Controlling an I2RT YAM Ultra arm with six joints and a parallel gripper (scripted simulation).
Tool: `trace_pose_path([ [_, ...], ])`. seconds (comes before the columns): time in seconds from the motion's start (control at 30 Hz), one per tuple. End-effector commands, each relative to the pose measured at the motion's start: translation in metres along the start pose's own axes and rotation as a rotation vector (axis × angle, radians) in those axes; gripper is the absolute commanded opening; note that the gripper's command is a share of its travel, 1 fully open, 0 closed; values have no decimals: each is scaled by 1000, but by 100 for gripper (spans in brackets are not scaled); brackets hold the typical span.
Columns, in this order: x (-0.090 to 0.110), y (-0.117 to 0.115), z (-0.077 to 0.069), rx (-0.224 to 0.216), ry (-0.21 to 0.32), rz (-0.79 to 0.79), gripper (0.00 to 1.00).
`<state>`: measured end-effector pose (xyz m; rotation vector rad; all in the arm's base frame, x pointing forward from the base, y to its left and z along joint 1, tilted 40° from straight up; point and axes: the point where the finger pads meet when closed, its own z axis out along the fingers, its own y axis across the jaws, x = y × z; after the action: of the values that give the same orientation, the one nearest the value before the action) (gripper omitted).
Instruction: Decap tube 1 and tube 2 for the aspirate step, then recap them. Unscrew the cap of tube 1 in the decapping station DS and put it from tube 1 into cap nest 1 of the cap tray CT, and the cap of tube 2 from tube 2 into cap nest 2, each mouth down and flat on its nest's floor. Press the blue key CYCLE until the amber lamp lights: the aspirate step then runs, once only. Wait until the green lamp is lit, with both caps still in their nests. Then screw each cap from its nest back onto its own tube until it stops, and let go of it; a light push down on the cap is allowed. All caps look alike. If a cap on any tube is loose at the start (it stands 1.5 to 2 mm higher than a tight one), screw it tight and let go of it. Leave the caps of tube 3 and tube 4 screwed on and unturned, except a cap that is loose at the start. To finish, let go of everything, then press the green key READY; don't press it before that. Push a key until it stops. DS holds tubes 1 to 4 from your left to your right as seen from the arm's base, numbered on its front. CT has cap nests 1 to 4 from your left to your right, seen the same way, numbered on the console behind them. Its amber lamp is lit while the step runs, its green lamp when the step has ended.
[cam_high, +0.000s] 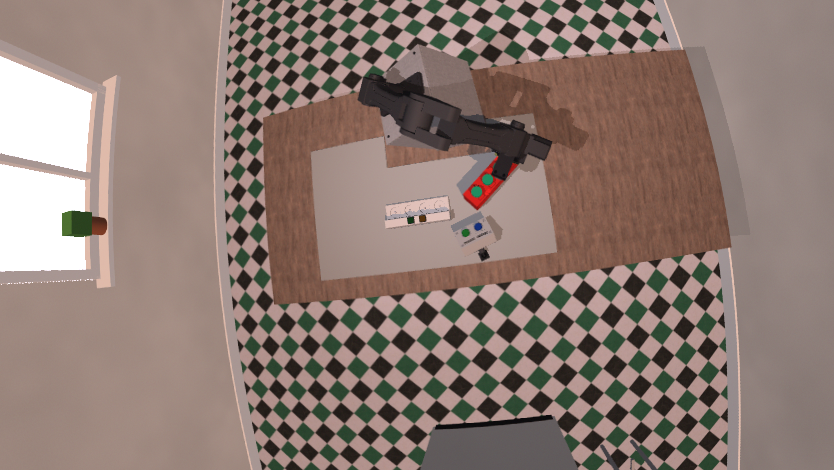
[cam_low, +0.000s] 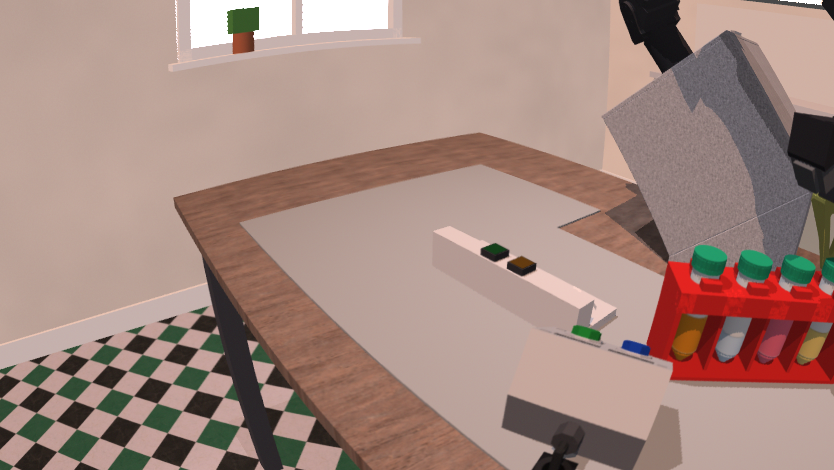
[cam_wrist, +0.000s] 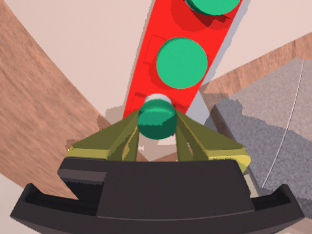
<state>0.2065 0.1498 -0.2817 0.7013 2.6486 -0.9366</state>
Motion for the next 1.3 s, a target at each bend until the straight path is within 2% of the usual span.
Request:
trace_pose_path([
  [0.0, 0, 4, -5, -14, -5, 12, 0],
  [0.4, 0, 4, -5, -14, -5, 12, 0],
  [0.9, 0, 4, -5, -12, -10, -738, 0],
  [0.97, 0, 4, -5, -12, -10, -738, 0],
  [1.27, 0, 4, -6, -10, -13, -1188, 0],
])
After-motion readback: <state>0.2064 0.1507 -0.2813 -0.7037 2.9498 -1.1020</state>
